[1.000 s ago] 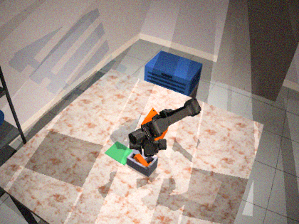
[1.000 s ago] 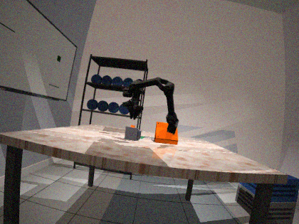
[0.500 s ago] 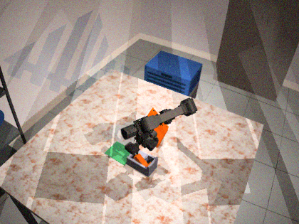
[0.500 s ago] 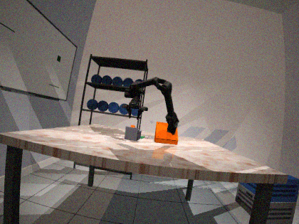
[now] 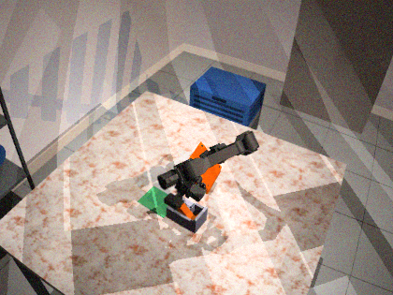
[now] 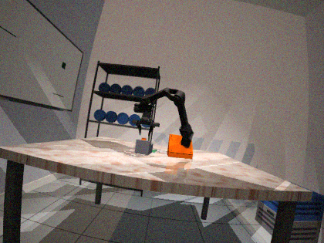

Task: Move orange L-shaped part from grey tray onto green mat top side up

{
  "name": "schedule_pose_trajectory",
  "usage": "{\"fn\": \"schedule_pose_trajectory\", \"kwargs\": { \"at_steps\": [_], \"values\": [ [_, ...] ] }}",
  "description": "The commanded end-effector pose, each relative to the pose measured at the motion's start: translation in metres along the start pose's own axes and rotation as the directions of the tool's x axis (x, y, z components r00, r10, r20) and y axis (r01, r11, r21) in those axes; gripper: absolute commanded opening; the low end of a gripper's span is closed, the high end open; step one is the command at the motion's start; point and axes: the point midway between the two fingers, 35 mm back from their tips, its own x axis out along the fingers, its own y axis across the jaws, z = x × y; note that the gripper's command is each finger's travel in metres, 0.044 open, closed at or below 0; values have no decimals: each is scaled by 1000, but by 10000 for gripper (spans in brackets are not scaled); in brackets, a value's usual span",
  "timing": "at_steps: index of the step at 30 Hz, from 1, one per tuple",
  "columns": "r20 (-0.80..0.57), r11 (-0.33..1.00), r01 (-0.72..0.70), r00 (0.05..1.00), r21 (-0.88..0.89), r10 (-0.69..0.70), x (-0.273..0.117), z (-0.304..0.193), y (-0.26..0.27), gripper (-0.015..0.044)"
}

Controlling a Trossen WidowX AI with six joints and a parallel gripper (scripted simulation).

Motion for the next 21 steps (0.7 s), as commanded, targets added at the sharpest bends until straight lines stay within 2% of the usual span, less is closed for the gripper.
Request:
{"fn": "schedule_pose_trajectory", "kwargs": {
  "at_steps": [1,21],
  "values": [
    [3,1000,5,1000,8,-5,4,0,-1,280],
    [4,1000,6,1000,7,-6,36,0,-1,280]
  ]
}}
